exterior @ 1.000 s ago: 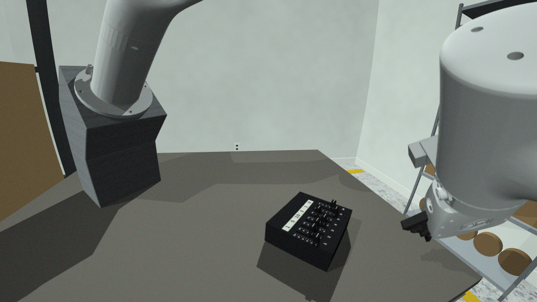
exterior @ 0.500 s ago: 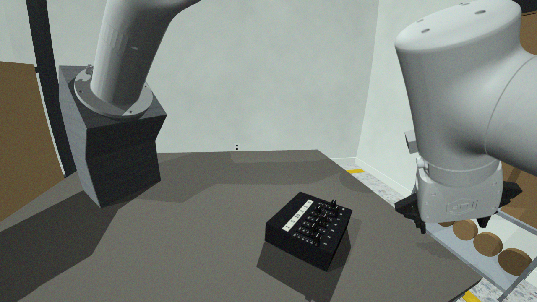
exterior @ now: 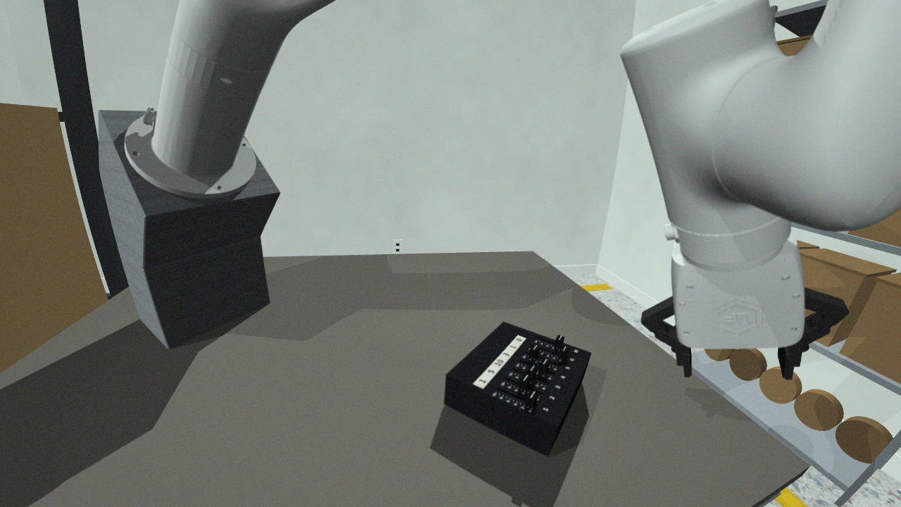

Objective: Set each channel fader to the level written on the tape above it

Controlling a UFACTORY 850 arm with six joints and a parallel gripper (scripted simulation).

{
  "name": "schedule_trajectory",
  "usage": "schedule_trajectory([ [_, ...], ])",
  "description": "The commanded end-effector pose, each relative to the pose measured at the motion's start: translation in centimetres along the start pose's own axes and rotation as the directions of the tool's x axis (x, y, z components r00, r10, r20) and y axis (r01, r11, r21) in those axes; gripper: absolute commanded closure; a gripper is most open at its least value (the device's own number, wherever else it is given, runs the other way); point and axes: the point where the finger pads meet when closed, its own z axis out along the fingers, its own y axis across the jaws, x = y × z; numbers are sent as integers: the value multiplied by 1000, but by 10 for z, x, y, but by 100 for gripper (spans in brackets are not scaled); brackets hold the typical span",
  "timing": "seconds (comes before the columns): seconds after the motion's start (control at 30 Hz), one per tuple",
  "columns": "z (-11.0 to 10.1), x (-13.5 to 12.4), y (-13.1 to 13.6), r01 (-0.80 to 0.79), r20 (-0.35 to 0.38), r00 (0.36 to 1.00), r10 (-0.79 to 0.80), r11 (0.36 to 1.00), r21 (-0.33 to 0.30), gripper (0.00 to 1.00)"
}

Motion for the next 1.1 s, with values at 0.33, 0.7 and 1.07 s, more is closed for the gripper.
schedule_trajectory([
  [0.33,-26,2,-39,-200,190,963,193,980,18,0],
  [0.7,-40,4,-59,-282,254,930,266,959,29,0],
  [1.07,-68,9,-100,-427,362,849,384,903,44,0],
])
